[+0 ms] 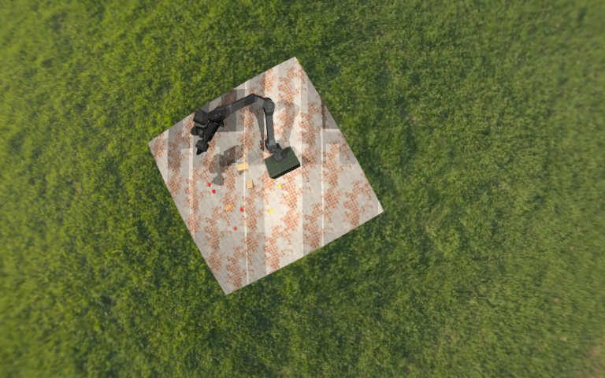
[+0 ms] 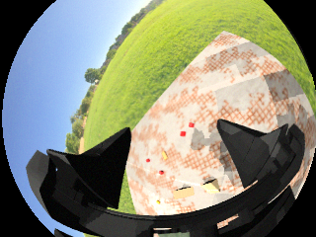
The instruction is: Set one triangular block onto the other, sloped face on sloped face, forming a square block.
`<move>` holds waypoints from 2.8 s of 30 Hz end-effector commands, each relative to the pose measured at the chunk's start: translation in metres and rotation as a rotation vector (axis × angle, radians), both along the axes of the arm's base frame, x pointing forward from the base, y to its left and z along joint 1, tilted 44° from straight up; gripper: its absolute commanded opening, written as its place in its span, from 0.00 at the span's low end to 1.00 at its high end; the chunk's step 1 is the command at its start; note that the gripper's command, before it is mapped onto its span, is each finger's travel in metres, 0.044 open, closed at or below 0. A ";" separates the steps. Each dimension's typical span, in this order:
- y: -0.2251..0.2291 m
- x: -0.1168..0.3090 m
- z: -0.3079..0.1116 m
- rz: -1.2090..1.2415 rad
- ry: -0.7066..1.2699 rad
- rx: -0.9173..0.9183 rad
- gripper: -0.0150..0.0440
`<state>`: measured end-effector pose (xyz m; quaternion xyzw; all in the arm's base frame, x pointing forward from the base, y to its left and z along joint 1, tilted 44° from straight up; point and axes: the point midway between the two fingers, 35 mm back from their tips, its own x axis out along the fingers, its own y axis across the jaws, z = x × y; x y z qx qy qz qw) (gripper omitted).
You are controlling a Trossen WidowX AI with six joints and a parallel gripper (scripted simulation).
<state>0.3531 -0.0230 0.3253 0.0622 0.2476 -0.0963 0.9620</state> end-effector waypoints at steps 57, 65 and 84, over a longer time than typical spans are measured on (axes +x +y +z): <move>-0.056 -0.074 -0.272 -0.289 1.061 -0.567 1.00; -0.065 -0.076 -0.281 -0.290 1.061 -0.568 1.00; -0.086 -0.084 -0.301 -0.294 1.061 -0.573 1.00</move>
